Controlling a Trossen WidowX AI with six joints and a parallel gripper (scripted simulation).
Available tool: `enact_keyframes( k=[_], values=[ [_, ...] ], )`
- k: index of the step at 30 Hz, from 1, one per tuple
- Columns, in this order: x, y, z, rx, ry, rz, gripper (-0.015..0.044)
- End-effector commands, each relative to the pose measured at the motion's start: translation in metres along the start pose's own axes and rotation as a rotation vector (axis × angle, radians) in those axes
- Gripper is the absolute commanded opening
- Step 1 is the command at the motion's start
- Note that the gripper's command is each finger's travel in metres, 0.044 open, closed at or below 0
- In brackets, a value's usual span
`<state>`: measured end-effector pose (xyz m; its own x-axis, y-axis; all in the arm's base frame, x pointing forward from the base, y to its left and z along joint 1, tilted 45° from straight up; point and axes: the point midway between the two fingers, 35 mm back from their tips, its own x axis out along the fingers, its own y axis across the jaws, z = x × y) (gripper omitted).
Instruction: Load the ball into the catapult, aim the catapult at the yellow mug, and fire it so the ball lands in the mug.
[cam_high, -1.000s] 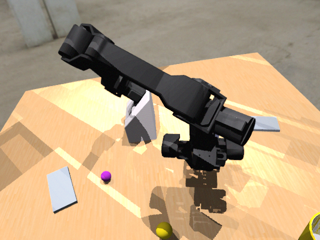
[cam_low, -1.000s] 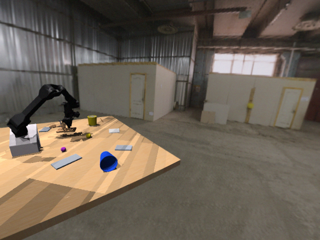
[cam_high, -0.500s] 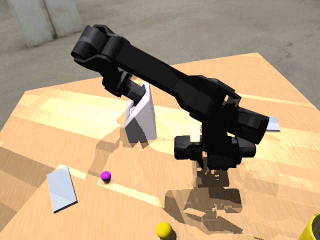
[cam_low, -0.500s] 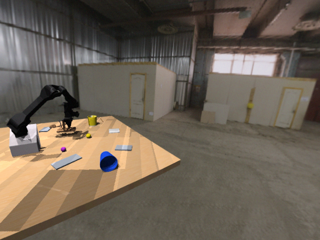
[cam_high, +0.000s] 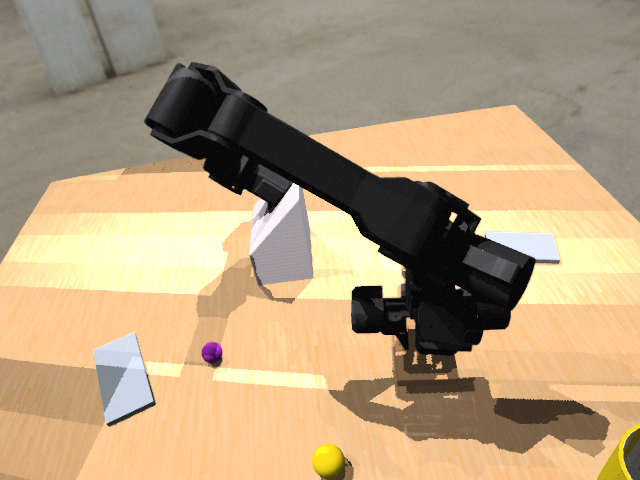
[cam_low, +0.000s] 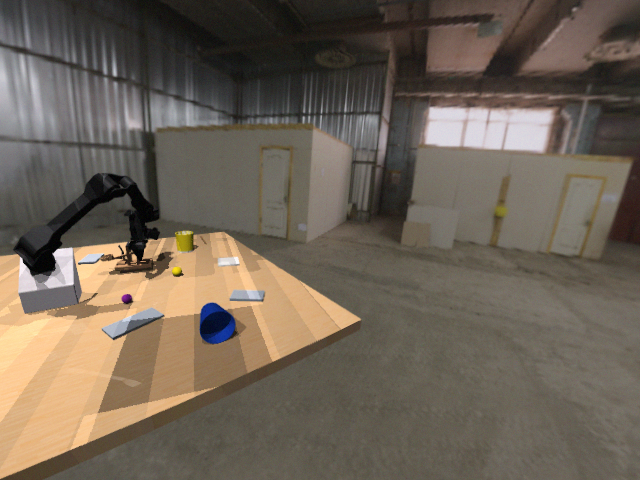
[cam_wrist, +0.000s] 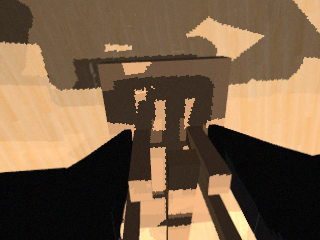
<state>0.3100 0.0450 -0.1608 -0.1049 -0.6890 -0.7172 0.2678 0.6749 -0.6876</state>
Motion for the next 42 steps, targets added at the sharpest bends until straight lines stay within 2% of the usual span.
enact_keyframes(
  k=[1, 9, 15, 29, 32, 35, 37, 40, 41, 42],
  values=[
    [0.005, 0.001, -0.001, -0.009, -0.005, 0.0, 0.0],
    [0.018, 0.001, -0.001, -0.009, -0.005, -0.001, 0.0],
    [0.015, 0.0, 0.0, 0.001, 0.0, -0.001, 0.0],
    [0.015, 0.0, 0.0, 0.001, 0.0, -0.001, 0.0368],
    [-0.008, 0.002, 0.002, -0.001, 0.0, 0.002, 0.044],
    [-0.061, 0.003, 0.001, -0.003, 0.002, 0.004, 0.044],
    [-0.083, 0.001, -0.001, -0.004, 0.002, 0.002, 0.044],
    [-0.086, 0.001, -0.001, -0.004, 0.002, 0.002, 0.044],
    [-0.07, 0.003, -0.002, -0.016, -0.004, -0.001, 0.044],
    [-0.07, 0.003, -0.002, -0.016, -0.004, -0.001, 0.044]
  ],
)
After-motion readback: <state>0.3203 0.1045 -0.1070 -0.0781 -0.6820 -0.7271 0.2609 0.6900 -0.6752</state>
